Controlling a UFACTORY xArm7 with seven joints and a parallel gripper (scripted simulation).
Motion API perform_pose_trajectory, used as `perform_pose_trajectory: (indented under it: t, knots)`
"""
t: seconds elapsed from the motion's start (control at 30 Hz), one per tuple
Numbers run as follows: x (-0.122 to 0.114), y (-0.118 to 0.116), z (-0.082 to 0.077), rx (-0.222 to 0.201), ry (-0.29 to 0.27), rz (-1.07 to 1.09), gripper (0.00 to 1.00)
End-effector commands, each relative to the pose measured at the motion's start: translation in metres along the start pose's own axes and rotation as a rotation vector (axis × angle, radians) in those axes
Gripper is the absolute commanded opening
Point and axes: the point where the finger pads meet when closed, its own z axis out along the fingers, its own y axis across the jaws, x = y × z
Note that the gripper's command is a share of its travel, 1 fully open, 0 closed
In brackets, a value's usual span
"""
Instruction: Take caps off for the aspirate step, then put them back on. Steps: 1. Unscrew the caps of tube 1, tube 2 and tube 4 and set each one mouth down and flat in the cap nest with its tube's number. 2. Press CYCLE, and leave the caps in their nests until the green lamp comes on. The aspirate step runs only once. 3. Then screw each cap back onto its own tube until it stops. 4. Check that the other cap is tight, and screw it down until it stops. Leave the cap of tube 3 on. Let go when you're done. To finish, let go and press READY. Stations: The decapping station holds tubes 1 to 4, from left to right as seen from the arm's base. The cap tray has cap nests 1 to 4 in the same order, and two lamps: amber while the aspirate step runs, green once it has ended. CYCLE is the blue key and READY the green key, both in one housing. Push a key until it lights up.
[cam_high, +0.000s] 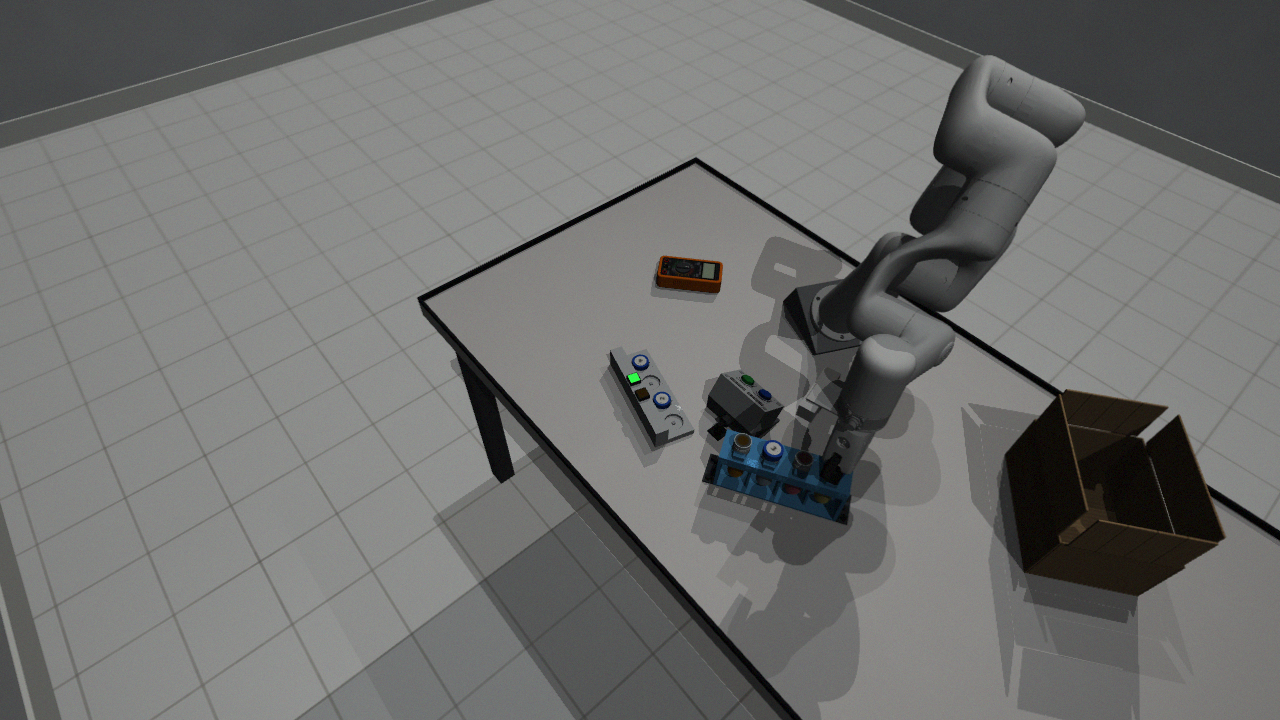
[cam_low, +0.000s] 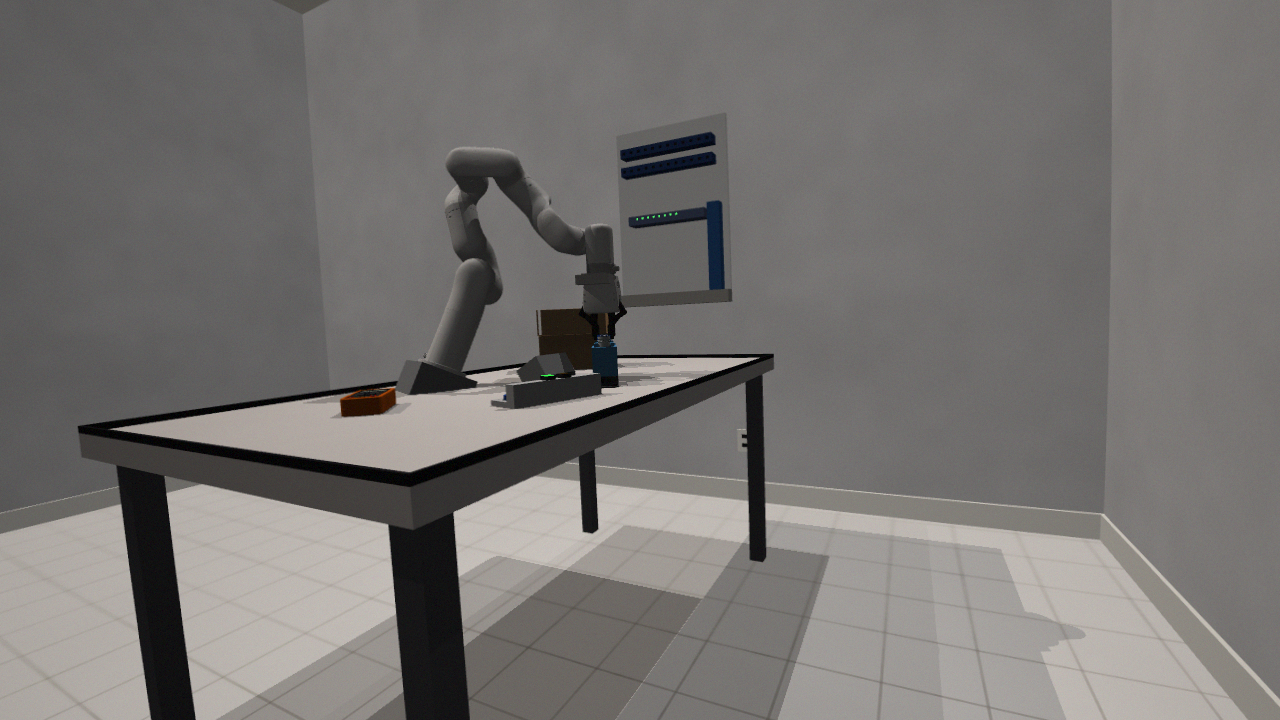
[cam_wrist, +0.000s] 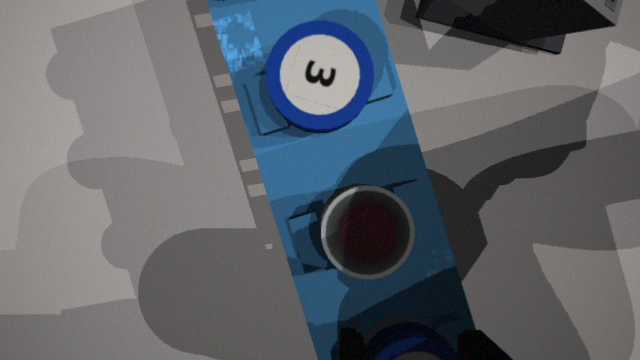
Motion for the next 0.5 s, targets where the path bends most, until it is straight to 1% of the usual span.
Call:
perform_pose_trajectory:
  t: [0.0,0.03,0.07,0.47]
  knots:
    - [-0.0003,-0.0017,-0.0018,0.005,0.01,0.043,0.0]
    - [-0.0003,-0.0017,-0.0018,0.005,0.01,0.043,0.0]
    - [-0.0003,-0.0017,-0.0018,0.005,0.01,0.043,0.46]
    - [-0.0003,-0.0017,-0.0018,0.005,0.01,0.043,0.46]
